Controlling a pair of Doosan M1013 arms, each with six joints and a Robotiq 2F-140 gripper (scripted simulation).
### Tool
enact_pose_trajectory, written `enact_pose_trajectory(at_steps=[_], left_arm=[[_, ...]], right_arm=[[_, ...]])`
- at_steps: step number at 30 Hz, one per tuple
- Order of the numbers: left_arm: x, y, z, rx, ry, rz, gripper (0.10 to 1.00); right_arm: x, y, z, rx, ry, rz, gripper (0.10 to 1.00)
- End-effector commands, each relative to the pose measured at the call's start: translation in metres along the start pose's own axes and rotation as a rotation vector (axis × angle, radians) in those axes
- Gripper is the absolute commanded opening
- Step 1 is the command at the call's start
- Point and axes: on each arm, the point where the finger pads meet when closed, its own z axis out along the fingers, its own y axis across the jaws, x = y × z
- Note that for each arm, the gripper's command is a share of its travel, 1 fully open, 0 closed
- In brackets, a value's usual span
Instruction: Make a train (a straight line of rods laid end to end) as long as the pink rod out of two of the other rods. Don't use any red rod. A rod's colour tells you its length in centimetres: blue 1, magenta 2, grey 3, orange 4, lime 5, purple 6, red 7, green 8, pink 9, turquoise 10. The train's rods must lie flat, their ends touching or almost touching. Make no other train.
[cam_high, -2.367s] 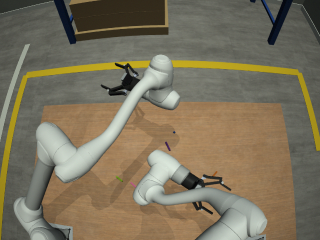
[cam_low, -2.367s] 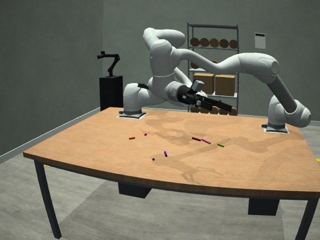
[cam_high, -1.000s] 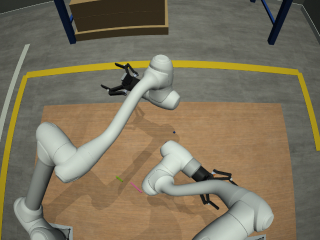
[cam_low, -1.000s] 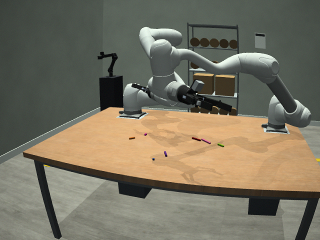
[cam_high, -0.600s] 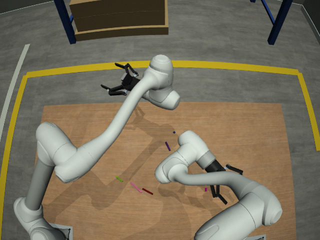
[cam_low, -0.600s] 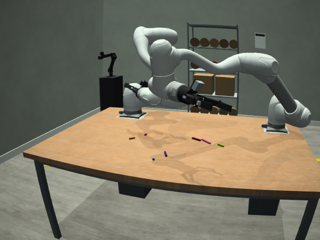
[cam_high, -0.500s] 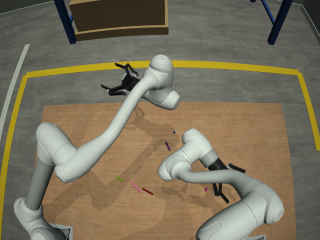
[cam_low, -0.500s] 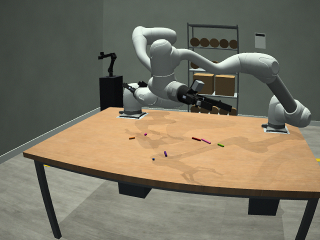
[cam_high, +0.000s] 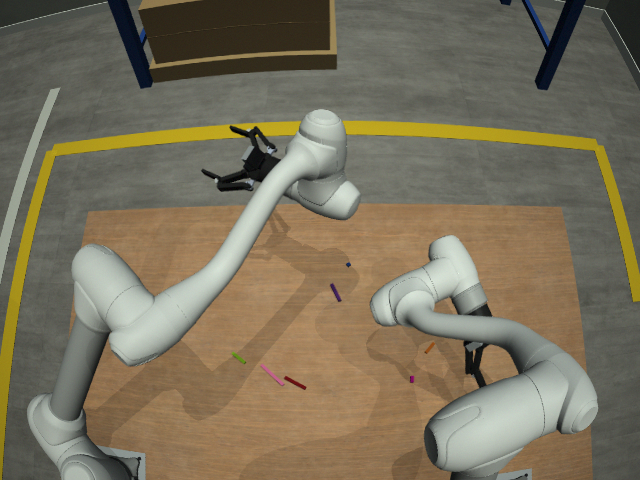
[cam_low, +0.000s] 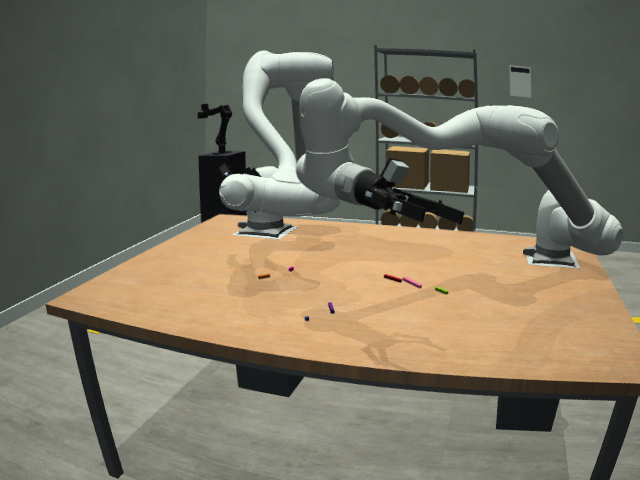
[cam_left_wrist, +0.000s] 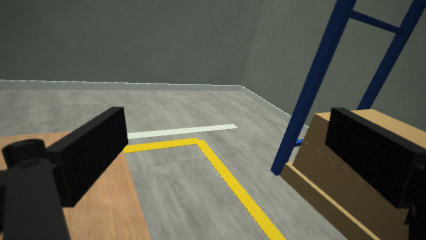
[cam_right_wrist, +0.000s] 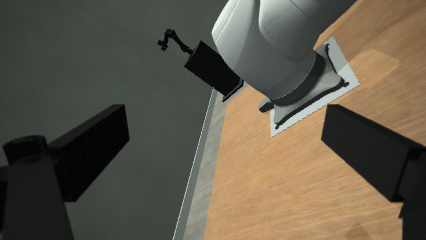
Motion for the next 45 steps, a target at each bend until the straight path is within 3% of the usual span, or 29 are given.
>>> enact_pose_trajectory(at_steps=[1, 15, 19, 32, 33, 35, 45], left_arm=[[0.002, 0.000, 0.000, 0.000, 0.000, -0.002, 1.000], [0.002, 0.000, 0.000, 0.000, 0.000, -0.002, 1.000], [0.002, 0.000, 0.000, 0.000, 0.000, -0.002, 1.000], [0.002, 0.000, 0.000, 0.000, 0.000, -0.002, 1.000], [0.002, 0.000, 0.000, 0.000, 0.000, -0.002, 1.000], [0.002, 0.000, 0.000, 0.000, 0.000, -0.002, 1.000], [0.002, 0.000, 0.000, 0.000, 0.000, -0.002, 1.000]], right_arm=[[-0.010, -0.006, 0.005, -0.029, 0.016, 0.039, 1.000], [-0.095, -0.050, 0.070, -0.258, 0.253, 0.456, 1.000], [-0.106, -0.055, 0.082, -0.286, 0.298, 0.522, 1.000], [-0.168, -0.084, 0.170, -0.413, 0.654, 0.969, 1.000], [-0.172, -0.086, 0.177, -0.418, 0.685, 1.004, 1.000], [-0.172, -0.086, 0.177, -0.418, 0.685, 1.004, 1.000], [-0.202, -0.096, 0.250, -0.422, 1.022, 1.336, 1.000]])
